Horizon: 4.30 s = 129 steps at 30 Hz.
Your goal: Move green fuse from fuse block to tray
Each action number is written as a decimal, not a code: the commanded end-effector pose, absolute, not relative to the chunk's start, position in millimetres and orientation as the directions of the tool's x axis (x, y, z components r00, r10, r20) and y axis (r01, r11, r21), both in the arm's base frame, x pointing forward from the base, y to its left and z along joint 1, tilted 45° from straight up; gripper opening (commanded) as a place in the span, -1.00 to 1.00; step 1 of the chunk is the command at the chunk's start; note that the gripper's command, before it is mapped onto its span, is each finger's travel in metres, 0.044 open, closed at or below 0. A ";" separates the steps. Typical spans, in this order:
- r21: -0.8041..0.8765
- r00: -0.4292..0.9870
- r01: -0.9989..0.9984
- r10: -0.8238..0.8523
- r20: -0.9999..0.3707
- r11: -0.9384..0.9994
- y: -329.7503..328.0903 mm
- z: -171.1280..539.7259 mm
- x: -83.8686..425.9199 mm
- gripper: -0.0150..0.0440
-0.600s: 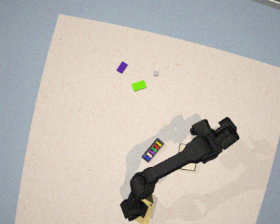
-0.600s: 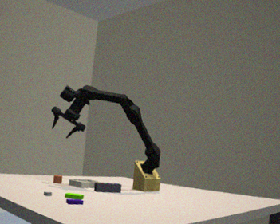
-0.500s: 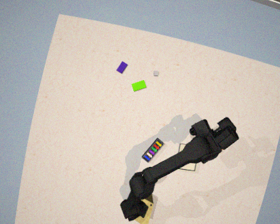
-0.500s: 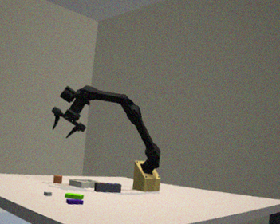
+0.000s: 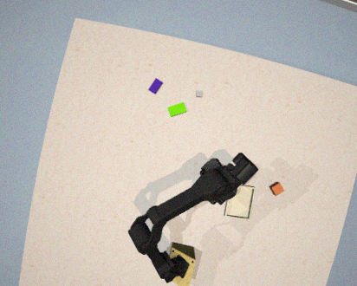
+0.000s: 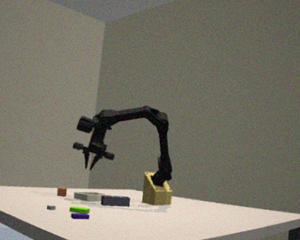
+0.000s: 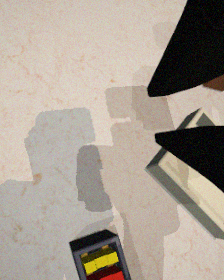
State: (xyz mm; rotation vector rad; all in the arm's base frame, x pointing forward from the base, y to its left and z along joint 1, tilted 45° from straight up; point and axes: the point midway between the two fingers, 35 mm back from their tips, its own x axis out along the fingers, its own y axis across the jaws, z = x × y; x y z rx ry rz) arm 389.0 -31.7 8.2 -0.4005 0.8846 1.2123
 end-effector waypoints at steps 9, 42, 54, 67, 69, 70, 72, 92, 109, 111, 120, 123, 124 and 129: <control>0.292 -0.112 -0.945 0.692 -0.713 0.148 56.0 5.4 272.8 -0.28; 0.292 -0.111 -0.945 0.692 -0.713 0.148 72.8 -12.3 275.6 -0.28; 0.292 -0.111 -0.945 0.693 -0.712 0.148 77.6 -17.6 274.6 -0.28; 0.292 -0.111 -0.945 0.693 -0.712 0.148 79.8 -19.8 274.3 -0.28; 0.292 -0.111 -0.945 0.693 -0.712 0.148 81.0 -21.1 274.1 -0.28; 0.292 -0.111 -0.945 0.693 -0.712 0.148 81.7 -21.8 274.0 -0.28; 0.292 -0.111 -0.945 0.693 -0.712 0.148 83.0 -23.1 273.8 -0.28; 0.286 -0.111 -0.947 0.690 -0.715 0.144 83.6 -24.3 274.2 -0.49; 0.287 -0.111 -0.947 0.690 -0.715 0.145 78.7 -19.5 275.4 -0.49; 0.287 -0.111 -0.947 0.690 -0.715 0.146 78.0 -18.8 275.6 -0.49; 0.288 -0.111 -0.946 0.690 -0.715 0.146 75.0 -15.8 276.2 -0.49; 0.288 -0.111 -0.946 0.690 -0.715 0.146 73.9 -14.7 276.4 -0.49; 0.288 -0.111 -0.946 0.690 -0.715 0.146 73.6 -14.4 276.4 -0.49; 0.288 -0.111 -0.946 0.690 -0.715 0.147 71.9 -12.7 276.7 -0.49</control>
